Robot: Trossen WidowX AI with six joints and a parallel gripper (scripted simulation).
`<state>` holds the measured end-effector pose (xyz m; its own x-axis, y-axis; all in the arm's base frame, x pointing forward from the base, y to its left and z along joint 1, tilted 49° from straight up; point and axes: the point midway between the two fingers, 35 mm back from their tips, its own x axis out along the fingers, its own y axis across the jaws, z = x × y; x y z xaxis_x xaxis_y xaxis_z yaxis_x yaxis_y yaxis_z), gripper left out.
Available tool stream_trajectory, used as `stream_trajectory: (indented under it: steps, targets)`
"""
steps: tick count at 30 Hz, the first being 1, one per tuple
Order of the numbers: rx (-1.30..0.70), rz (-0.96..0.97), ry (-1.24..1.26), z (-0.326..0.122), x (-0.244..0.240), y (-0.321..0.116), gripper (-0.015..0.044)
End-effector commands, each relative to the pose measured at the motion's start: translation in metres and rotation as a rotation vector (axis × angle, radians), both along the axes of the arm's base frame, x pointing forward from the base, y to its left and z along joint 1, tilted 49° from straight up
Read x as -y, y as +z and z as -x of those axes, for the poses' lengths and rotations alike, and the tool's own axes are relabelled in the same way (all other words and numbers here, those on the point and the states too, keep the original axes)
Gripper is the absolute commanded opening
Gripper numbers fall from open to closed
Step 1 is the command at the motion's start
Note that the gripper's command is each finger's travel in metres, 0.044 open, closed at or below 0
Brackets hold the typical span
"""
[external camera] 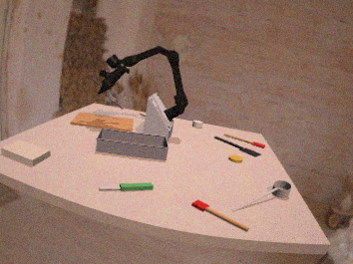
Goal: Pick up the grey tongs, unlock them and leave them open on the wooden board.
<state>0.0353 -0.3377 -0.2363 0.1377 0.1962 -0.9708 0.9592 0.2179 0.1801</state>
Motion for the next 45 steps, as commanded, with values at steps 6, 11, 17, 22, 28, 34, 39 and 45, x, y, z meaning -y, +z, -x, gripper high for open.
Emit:
stream_trajectory:
  steps: [6,11,17,22,28,34,39,45]
  targets:
    - [0.034,0.129,-0.029,0.000,0.003,0.010,-0.0150]
    - [0.050,0.199,-0.040,0.001,0.003,0.016,-0.0150]
    - [0.069,0.282,-0.052,0.002,0.002,0.025,-0.0150]
    - [0.085,0.351,-0.060,0.003,0.000,0.034,-0.0150]
    - [0.102,0.433,-0.068,0.003,-0.003,0.046,-0.0150]
    - [0.120,0.517,-0.076,0.004,-0.008,0.060,-0.0150]
    - [0.124,0.538,-0.077,0.004,-0.009,0.064,-0.0150]
    - [0.124,0.538,-0.077,0.004,-0.009,0.064,-0.0150]
